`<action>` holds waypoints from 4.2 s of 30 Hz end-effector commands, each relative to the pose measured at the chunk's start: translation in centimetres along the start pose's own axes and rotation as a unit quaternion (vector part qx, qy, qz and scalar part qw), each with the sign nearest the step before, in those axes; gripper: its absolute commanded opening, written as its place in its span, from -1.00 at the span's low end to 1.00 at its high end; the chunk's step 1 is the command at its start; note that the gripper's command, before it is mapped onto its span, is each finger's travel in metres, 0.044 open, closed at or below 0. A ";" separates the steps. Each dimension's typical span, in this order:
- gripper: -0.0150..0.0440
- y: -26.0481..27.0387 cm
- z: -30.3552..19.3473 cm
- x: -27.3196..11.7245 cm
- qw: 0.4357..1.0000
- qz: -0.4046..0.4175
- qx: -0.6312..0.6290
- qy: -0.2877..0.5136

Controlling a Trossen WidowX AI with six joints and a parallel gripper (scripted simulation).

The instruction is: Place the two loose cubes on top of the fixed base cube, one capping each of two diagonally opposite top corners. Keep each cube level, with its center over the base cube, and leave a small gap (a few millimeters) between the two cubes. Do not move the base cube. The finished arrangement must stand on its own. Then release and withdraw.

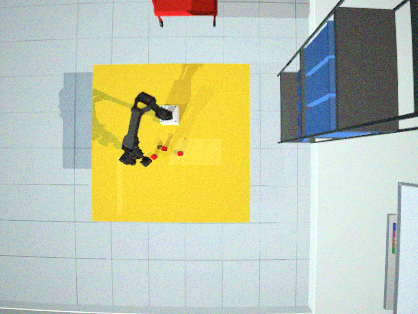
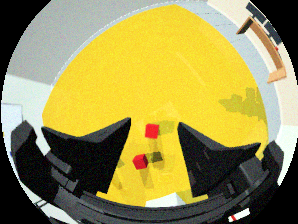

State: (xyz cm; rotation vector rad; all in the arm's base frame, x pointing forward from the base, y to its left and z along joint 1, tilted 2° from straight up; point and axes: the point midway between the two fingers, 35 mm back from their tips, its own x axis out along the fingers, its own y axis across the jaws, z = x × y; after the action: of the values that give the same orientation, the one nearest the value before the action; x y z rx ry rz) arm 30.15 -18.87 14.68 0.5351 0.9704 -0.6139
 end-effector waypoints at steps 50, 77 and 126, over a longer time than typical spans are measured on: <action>0.41 2.8 -16.7 6.4 0.950 -0.010 -0.225 0.218; -0.14 2.9 -16.7 6.9 0.950 -0.010 -0.225 0.218; -0.14 7.8 -14.8 -0.6 0.885 0.036 -0.411 0.215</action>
State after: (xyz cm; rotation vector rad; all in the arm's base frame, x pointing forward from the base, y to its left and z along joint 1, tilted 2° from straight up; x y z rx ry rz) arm 26.22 -4.02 9.88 -0.0023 1.5030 -0.0238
